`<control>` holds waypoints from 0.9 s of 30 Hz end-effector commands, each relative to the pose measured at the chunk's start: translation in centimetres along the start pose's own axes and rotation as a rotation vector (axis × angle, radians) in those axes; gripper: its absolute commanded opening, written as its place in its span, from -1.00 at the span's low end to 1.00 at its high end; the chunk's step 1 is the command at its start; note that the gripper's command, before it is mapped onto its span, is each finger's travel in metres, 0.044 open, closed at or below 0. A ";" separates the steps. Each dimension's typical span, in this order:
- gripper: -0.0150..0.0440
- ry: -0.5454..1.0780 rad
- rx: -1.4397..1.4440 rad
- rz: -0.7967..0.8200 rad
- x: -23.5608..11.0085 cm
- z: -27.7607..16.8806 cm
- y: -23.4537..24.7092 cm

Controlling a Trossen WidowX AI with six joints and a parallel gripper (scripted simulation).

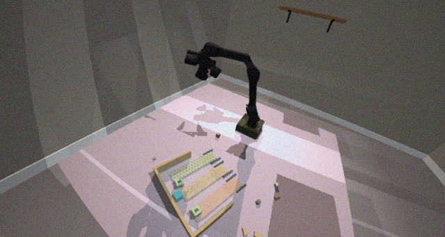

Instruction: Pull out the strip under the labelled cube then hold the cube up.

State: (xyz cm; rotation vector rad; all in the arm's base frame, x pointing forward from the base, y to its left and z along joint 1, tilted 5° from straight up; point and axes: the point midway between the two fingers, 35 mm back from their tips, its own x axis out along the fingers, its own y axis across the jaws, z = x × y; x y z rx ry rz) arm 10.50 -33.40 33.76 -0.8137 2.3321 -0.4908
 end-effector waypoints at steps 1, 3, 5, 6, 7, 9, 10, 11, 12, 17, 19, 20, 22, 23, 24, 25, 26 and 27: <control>0.86 -0.010 0.009 -0.004 -0.2 0.2 0.0; 0.86 -0.093 0.083 -0.036 -1.5 2.0 0.4; 0.86 -0.224 0.188 -0.074 -3.6 4.6 1.1; 0.86 -0.293 0.237 -0.088 -4.7 5.8 1.5; 0.86 -0.363 0.285 -0.098 -5.8 7.1 2.0; 0.86 -0.508 0.372 -0.109 -8.1 9.4 3.1; 0.86 -0.582 0.412 -0.109 -9.3 10.5 3.7; 0.86 -0.658 0.449 -0.105 -10.6 11.5 4.4; 0.86 -0.734 0.484 -0.097 -11.8 12.5 5.2; 0.86 -1.120 0.608 0.001 -18.1 16.6 9.9; 0.86 -1.272 0.633 0.068 -20.5 17.7 12.3; 0.86 -1.347 0.639 0.108 -21.7 18.2 13.5; 0.86 -1.491 0.639 0.199 -24.0 18.8 16.2; 0.86 -1.560 0.633 0.250 -25.0 19.0 17.6; 0.86 -1.627 0.622 0.304 -26.0 19.2 19.1; 0.86 -1.690 0.607 0.363 -27.0 19.2 20.6; 0.86 -1.751 0.587 0.424 -27.9 19.2 22.1; 0.86 -1.808 0.562 0.488 -28.7 19.1 23.7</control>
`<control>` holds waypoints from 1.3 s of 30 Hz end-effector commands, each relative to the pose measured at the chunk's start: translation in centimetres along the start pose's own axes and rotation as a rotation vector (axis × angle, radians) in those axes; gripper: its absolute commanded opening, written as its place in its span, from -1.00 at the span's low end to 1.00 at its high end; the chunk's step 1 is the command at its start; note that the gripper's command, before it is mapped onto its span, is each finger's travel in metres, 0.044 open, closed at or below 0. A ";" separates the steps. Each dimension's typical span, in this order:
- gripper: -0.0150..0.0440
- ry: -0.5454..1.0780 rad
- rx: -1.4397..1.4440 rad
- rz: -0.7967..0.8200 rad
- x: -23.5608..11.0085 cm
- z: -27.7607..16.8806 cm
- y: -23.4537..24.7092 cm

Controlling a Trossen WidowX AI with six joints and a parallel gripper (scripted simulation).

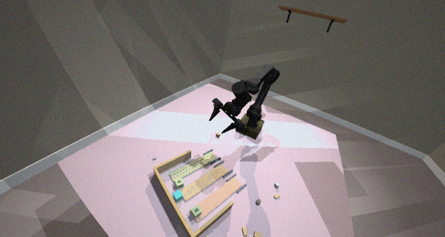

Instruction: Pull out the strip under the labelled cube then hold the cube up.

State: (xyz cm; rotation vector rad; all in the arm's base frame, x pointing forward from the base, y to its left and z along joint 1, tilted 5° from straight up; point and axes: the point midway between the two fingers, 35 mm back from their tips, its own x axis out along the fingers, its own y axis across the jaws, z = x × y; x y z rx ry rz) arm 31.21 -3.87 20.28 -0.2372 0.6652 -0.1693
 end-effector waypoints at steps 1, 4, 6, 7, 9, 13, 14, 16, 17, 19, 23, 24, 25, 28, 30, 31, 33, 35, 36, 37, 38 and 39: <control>0.86 -0.143 0.100 0.216 -1.3 -0.4 5.6; 0.86 -0.165 0.118 0.262 -1.7 -0.5 6.7; 0.86 -0.165 0.118 0.262 -1.7 -0.5 6.7; 0.86 -0.165 0.118 0.262 -1.7 -0.5 6.7; 0.86 -0.165 0.118 0.262 -1.7 -0.5 6.7; 0.86 -0.165 0.118 0.262 -1.7 -0.5 6.7; 0.86 -0.165 0.118 0.262 -1.7 -0.5 6.7; 0.86 -0.165 0.118 0.262 -1.7 -0.5 6.7; 0.86 -0.165 0.118 0.262 -1.7 -0.5 6.7; 0.86 -0.165 0.118 0.262 -1.7 -0.5 6.7; 0.86 -0.165 0.118 0.262 -1.7 -0.5 6.7; 0.78 -0.158 0.120 0.264 -1.6 -0.5 6.7; 0.69 -0.139 0.124 0.270 -1.4 -0.3 6.9; 0.42 -0.029 0.149 0.298 -0.4 0.8 8.2; 0.24 0.051 0.165 0.312 0.4 1.5 9.2; 0.15 0.091 0.172 0.318 0.9 1.8 9.7; -0.03 0.170 0.186 0.325 1.8 2.2 10.8; -0.20 0.250 0.198 0.327 2.7 2.6 12.0; -0.29 0.290 0.204 0.327 3.2 2.7 12.6; -0.38 0.330 0.209 0.325 3.7 2.8 13.2; -0.47 0.369 0.214 0.322 4.2 2.8 13.9; -0.49 0.409 0.218 0.317 4.6 2.8 14.5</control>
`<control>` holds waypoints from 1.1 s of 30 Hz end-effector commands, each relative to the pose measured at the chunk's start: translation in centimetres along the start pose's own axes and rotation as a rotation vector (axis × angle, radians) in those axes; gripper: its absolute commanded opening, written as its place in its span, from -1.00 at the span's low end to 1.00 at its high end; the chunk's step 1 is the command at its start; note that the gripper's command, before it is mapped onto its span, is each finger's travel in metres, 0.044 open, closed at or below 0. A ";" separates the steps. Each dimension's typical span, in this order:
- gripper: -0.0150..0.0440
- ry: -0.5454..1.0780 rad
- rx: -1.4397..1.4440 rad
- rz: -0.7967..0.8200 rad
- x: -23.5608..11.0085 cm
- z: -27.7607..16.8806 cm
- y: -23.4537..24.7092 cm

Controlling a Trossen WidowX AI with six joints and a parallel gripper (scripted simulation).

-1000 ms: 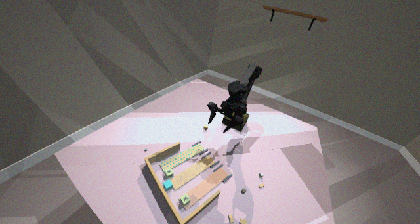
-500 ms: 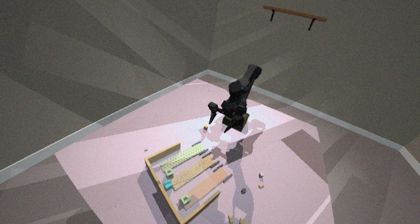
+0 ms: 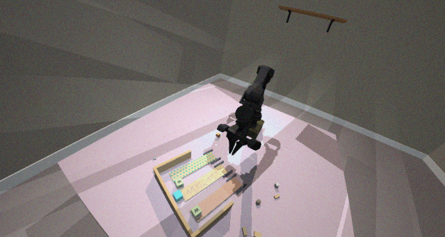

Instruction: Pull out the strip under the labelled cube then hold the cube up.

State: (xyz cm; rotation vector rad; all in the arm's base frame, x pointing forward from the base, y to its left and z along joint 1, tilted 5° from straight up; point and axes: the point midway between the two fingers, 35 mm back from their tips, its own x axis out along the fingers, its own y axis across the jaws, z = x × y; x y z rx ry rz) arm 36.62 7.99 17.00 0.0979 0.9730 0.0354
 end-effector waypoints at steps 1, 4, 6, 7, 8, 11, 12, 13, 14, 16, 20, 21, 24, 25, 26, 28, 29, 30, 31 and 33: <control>-0.49 0.135 0.040 -0.017 2.4 0.2 1.8; -0.49 0.245 0.073 -0.047 4.5 0.0 3.2; -0.49 0.317 0.093 -0.073 5.9 -0.4 4.1; -0.49 0.352 0.102 -0.088 6.6 -0.6 4.6; -0.49 0.387 0.111 -0.104 7.4 -0.9 5.0; -0.49 0.465 0.132 -0.144 9.0 -1.7 6.0; -0.49 0.470 0.133 -0.147 9.1 -1.7 6.0; -0.49 0.470 0.133 -0.147 9.1 -1.7 6.0; -0.49 0.470 0.133 -0.147 9.1 -1.7 6.0; -0.49 0.470 0.133 -0.147 9.2 -1.8 6.0; -0.49 0.470 0.133 -0.147 9.7 -2.1 5.9; -0.49 0.470 0.133 -0.147 9.9 -2.1 5.9; -0.49 0.470 0.133 -0.147 10.3 -2.4 5.9; -0.49 0.470 0.133 -0.147 10.4 -2.5 5.8; -0.49 0.470 0.133 -0.147 10.6 -2.5 5.8; -0.49 0.470 0.133 -0.147 10.9 -2.7 5.8; -0.49 0.470 0.133 -0.147 11.0 -2.8 5.7; -0.49 0.470 0.133 -0.147 11.2 -2.9 5.7; -0.49 0.471 0.133 -0.147 11.3 -3.0 5.7; -0.49 0.471 0.133 -0.147 11.6 -3.1 5.7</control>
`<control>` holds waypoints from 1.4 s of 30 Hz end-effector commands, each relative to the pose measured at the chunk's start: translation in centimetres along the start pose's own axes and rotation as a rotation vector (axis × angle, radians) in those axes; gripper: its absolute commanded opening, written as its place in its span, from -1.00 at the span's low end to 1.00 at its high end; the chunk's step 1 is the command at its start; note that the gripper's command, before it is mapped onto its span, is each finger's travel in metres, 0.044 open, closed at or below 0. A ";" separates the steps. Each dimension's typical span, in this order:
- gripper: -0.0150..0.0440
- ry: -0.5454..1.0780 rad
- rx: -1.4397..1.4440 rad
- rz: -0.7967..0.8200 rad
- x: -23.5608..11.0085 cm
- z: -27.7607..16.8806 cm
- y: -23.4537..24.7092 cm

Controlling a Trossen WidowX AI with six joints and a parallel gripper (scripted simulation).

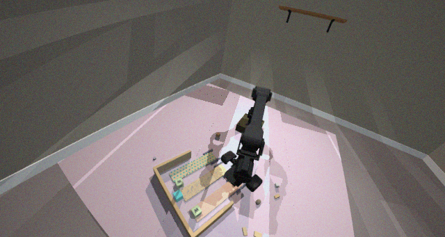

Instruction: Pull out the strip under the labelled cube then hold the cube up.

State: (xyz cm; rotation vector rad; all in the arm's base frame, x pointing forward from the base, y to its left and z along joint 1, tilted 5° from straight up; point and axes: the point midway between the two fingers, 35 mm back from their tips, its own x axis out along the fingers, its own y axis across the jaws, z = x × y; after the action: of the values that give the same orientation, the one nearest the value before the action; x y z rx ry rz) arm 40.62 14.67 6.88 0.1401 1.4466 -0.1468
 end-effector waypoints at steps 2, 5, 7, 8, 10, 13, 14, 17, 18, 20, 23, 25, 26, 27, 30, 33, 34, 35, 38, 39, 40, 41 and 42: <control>-0.49 0.004 0.003 0.001 0.9 -0.1 0.0; -0.49 0.004 0.003 0.001 1.4 -0.1 0.0; -0.49 0.004 0.003 0.001 1.8 -0.2 -0.1; -0.49 0.004 0.003 0.001 1.9 -0.2 -0.1; -0.49 0.004 0.003 0.001 2.3 -0.2 -0.1; -0.49 0.004 0.003 0.001 2.7 -0.3 -0.1; -0.49 0.004 0.003 0.001 2.9 -0.3 -0.2; -0.49 0.004 0.003 0.001 3.4 -0.4 -0.2; -0.49 0.004 0.003 0.001 3.6 -0.4 -0.2; -0.49 0.005 0.003 0.000 3.9 -0.4 -0.2; -0.49 0.005 0.003 0.000 4.4 -0.5 -0.3; -0.49 0.005 0.003 0.000 4.7 -0.5 -0.3; -0.49 0.005 0.003 0.000 4.7 -0.5 -0.3; -0.49 0.005 0.003 0.000 4.8 -0.5 -0.3; -0.49 0.005 0.003 0.000 4.8 -0.5 -0.3; -0.49 0.005 0.003 0.000 4.8 -0.5 -0.3; -0.49 0.005 0.003 0.000 4.8 -0.5 -0.3; -0.49 0.005 0.003 0.000 4.8 -0.5 -0.3; -0.49 0.005 0.003 0.000 4.8 -0.5 -0.3; -0.49 0.005 0.003 0.000 4.8 -0.5 -0.3; -0.49 0.005 0.003 0.000 4.8 -0.5 -0.3; -0.49 0.005 0.003 0.000 4.8 -0.5 -0.3; -0.49 0.005 0.003 0.000 4.8 -0.5 -0.3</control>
State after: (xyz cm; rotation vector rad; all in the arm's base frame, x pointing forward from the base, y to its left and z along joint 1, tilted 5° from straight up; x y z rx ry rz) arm 40.60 14.31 2.13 0.1438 1.4505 -0.1545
